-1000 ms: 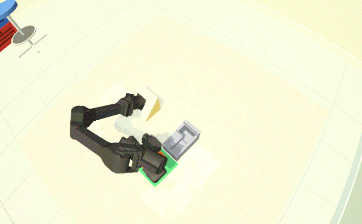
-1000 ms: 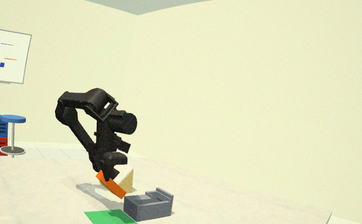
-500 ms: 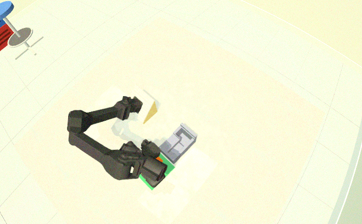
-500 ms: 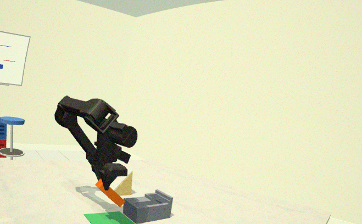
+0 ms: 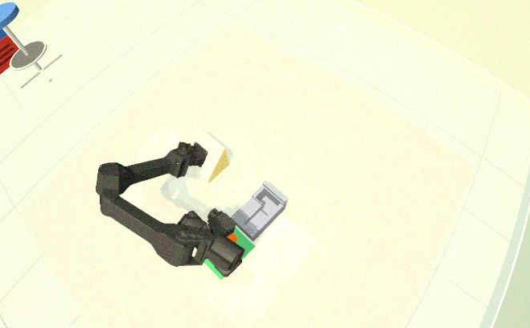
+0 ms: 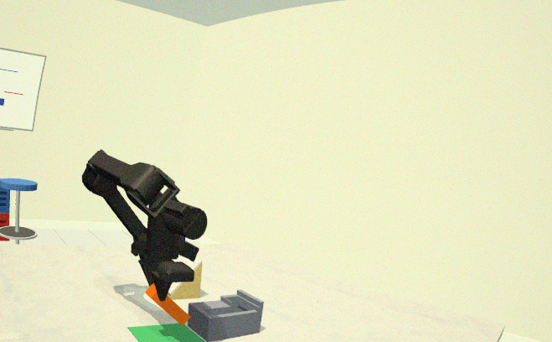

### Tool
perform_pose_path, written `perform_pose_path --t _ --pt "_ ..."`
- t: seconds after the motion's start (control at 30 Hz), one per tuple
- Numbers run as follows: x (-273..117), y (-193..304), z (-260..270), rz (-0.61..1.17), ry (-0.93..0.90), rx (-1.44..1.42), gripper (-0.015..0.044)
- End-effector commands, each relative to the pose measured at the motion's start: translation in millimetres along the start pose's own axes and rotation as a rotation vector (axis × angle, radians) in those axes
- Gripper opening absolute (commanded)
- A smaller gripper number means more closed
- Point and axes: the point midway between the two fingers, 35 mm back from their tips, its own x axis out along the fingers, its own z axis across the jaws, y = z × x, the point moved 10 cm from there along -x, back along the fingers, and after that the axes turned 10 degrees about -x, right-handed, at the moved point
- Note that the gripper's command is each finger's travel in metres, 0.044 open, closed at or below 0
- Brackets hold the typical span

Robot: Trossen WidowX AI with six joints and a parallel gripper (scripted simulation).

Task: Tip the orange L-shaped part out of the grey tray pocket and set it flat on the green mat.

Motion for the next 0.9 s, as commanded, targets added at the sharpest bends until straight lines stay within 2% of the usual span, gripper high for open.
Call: perform_pose_path --t 0.0,0.53,0.87 --pt "7 0 0 0.004 -0.003 -0.003 0.0000" --pt "32 0 1 0.006 -0.004 -0.002 0.0000" --pt "33 0 1 0.006 -0.004 -0.002 0.0000"
